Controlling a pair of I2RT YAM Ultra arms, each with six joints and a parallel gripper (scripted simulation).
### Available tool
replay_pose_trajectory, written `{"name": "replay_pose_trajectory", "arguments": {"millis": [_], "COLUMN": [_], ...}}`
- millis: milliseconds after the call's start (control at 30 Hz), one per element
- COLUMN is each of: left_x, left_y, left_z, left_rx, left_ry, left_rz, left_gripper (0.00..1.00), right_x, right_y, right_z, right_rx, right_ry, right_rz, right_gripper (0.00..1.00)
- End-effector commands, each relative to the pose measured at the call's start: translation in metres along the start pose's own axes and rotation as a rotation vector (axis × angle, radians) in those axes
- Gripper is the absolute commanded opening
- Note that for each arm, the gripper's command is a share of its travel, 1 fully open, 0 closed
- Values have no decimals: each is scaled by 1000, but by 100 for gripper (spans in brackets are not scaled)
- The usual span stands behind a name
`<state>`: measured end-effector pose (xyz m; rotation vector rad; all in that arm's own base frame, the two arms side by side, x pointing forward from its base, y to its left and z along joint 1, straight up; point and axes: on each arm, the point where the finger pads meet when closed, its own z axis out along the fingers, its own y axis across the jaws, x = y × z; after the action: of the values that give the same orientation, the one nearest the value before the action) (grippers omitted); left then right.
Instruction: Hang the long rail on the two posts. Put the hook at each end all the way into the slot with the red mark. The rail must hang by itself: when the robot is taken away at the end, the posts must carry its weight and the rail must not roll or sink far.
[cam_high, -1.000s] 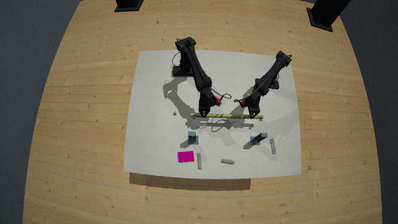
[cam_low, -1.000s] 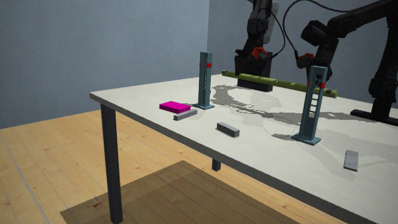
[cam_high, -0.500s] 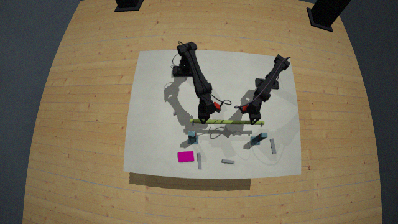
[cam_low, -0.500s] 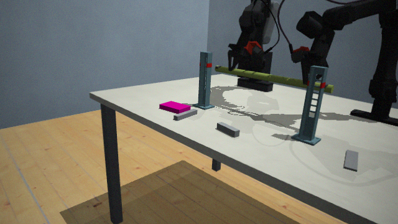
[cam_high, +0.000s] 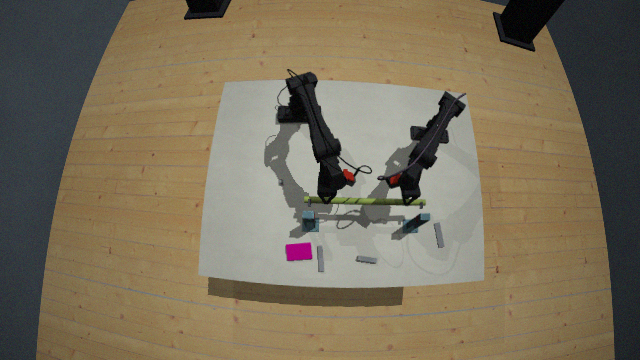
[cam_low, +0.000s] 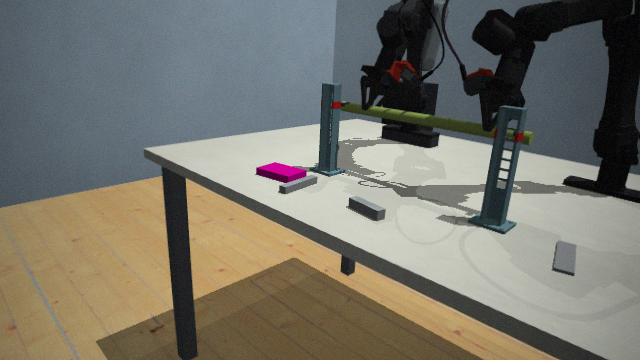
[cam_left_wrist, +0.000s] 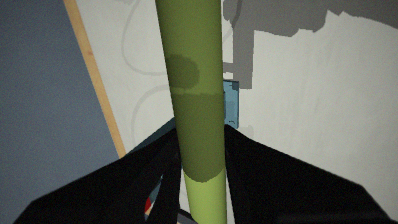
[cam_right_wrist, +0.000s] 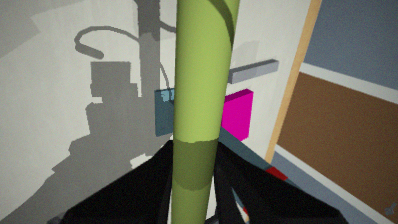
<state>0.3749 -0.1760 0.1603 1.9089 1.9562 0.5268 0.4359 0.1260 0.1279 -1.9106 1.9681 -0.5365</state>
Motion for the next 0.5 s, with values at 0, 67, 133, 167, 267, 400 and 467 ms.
{"name": "replay_pose_trajectory", "arguments": {"millis": [0, 67, 133, 167, 267, 400, 467], "left_x": [-1, -1, -1, -1, -1, -1, -1], "left_y": [16, 16, 17, 17, 17, 17, 18], "left_z": [-11, -11, -11, -11, -11, -11, -11], "left_rx": [-32, -33, -34, -34, -34, -34, -35], "left_ry": [-16, -16, -16, -16, -16, -16, -18], "left_rz": [-6, -6, -6, -6, -6, -6, -2], "left_gripper": [19, 19, 19, 19, 19, 19, 19], "right_x": [-2, -2, -2, -2, -2, -2, -2], "right_y": [-21, -22, -23, -23, -23, -23, -23], "right_z": [-14, -14, -14, -14, -14, -14, -14], "right_rx": [50, 51, 52, 52, 52, 52, 52], "right_ry": [-25, -26, -26, -26, -26, -26, -26], "right_rz": [12, 12, 13, 13, 13, 13, 13], "right_gripper": [19, 19, 19, 19, 19, 19, 19]}}
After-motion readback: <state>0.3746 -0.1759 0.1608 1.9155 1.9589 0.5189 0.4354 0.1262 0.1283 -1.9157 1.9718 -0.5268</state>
